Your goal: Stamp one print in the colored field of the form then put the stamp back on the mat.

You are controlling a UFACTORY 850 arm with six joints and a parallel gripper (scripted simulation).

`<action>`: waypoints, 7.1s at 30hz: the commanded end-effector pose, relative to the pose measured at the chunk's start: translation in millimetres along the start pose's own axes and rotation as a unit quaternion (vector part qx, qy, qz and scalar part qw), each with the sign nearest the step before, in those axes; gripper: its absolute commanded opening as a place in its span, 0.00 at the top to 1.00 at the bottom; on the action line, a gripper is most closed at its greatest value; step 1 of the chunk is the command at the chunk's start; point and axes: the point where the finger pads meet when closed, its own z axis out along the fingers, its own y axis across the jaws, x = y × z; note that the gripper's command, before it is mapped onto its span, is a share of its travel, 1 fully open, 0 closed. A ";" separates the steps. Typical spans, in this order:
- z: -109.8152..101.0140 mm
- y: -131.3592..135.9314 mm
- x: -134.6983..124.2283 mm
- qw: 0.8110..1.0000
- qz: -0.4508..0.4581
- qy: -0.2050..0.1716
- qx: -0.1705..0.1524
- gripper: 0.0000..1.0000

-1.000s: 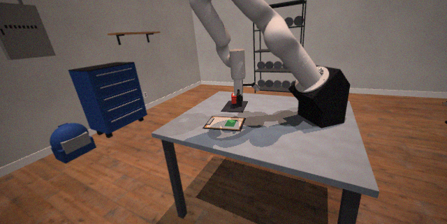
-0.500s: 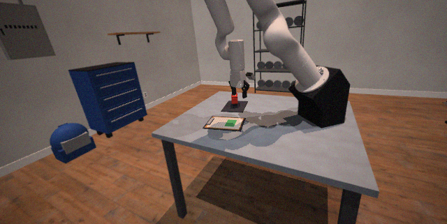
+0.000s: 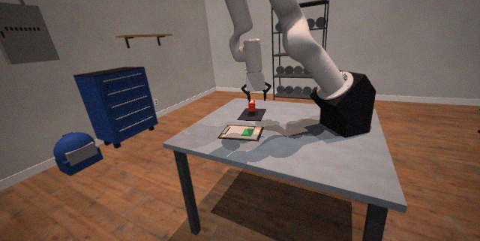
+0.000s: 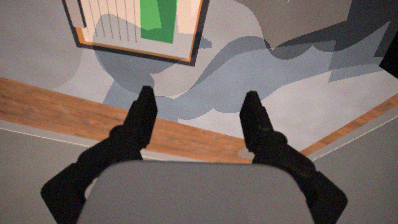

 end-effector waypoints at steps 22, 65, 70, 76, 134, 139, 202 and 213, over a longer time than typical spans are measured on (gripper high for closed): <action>29.9 -35.6 189.4 0.999 -0.027 0.000 0.018 0.10; 78.9 -60.1 311.1 0.999 -0.027 0.000 0.018 0.10; 102.2 -61.0 311.0 0.999 -0.027 0.000 0.018 0.10; 129.8 -62.0 311.0 0.999 -0.027 0.000 0.018 0.10; 150.4 -62.8 310.9 0.999 -0.027 0.000 0.018 0.70; 150.4 -62.8 310.9 0.999 -0.027 0.000 0.018 0.70; 104.7 -75.3 -15.3 0.996 0.085 -0.003 0.018 0.70; 104.6 -76.0 -18.9 0.996 0.085 -0.003 0.018 0.70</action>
